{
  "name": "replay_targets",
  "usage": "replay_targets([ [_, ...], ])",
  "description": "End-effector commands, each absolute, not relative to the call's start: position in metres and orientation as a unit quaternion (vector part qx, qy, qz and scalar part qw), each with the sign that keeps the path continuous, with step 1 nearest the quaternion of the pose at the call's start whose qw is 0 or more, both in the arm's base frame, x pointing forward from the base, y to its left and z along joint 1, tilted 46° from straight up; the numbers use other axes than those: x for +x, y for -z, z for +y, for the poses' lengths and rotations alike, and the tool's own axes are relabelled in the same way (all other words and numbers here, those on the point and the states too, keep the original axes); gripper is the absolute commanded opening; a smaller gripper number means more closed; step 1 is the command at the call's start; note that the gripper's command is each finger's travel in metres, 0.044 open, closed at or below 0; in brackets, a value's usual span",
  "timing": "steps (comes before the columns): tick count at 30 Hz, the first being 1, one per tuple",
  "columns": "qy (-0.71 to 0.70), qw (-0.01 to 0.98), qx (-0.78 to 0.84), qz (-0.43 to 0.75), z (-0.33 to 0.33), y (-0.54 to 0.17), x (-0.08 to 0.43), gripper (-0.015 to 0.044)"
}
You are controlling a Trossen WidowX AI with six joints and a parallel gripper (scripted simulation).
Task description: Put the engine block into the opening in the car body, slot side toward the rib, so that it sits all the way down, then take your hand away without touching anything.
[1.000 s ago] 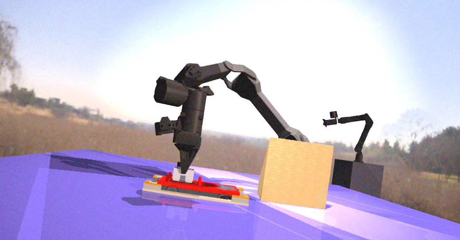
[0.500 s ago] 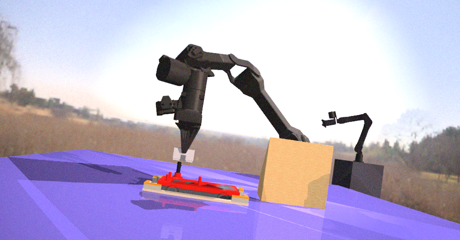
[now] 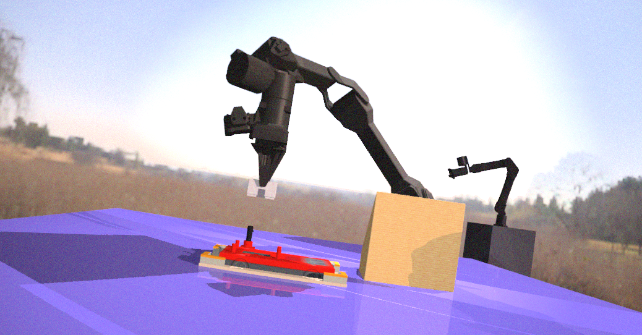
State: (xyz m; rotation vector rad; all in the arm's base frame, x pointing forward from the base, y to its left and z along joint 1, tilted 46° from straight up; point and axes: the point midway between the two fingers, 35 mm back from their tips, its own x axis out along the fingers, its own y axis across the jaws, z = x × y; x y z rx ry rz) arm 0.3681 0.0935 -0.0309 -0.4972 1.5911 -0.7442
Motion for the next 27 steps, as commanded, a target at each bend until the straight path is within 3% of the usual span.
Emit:
replay_targets([
  [1,0.323,0.614,-0.211,0.689,0.102,0.023,0.369,0.0000],
  [27,0.323,0.614,-0.211,0.688,0.054,0.046,0.361,0.0000],
])
